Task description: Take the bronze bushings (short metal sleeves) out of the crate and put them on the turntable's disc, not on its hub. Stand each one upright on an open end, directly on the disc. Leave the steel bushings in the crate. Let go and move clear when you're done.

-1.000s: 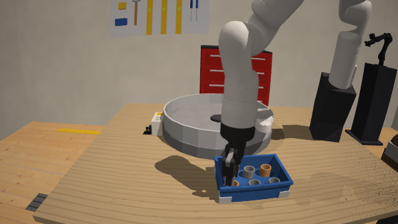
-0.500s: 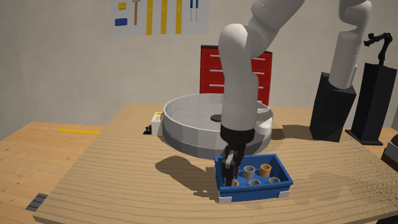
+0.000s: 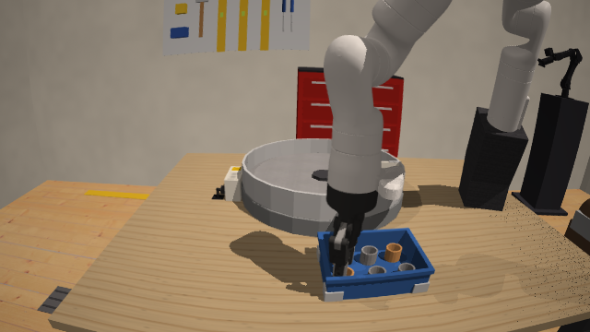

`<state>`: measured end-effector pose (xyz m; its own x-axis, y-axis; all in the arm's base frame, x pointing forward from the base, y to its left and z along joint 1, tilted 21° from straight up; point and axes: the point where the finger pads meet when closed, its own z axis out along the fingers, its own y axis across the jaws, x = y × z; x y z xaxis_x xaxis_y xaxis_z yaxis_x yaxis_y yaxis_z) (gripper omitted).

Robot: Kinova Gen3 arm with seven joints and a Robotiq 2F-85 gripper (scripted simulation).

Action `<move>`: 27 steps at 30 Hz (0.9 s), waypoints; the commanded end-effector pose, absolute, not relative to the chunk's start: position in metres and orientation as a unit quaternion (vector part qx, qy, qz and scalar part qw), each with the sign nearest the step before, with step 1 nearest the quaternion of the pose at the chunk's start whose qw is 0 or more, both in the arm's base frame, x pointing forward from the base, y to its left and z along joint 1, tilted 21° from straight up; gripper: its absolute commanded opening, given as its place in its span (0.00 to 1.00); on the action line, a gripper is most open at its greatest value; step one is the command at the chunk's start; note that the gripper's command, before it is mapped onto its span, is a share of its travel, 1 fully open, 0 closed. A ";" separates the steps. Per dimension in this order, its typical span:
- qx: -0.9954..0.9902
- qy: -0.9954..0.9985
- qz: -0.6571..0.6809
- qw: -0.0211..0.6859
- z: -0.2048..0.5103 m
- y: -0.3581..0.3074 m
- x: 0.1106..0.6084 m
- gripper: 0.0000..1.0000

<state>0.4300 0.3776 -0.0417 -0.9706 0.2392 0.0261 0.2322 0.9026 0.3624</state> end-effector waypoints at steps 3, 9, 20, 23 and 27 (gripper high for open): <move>0.121 0.975 0.185 0.010 -0.041 0.378 0.431 0.39; 0.121 0.975 0.185 0.010 -0.041 0.378 0.431 0.39; 0.121 0.975 0.185 0.010 -0.048 0.381 0.431 0.39; 0.121 0.975 0.185 0.010 -0.053 0.383 0.432 0.39; 0.121 0.975 0.185 0.010 -0.058 0.384 0.432 0.39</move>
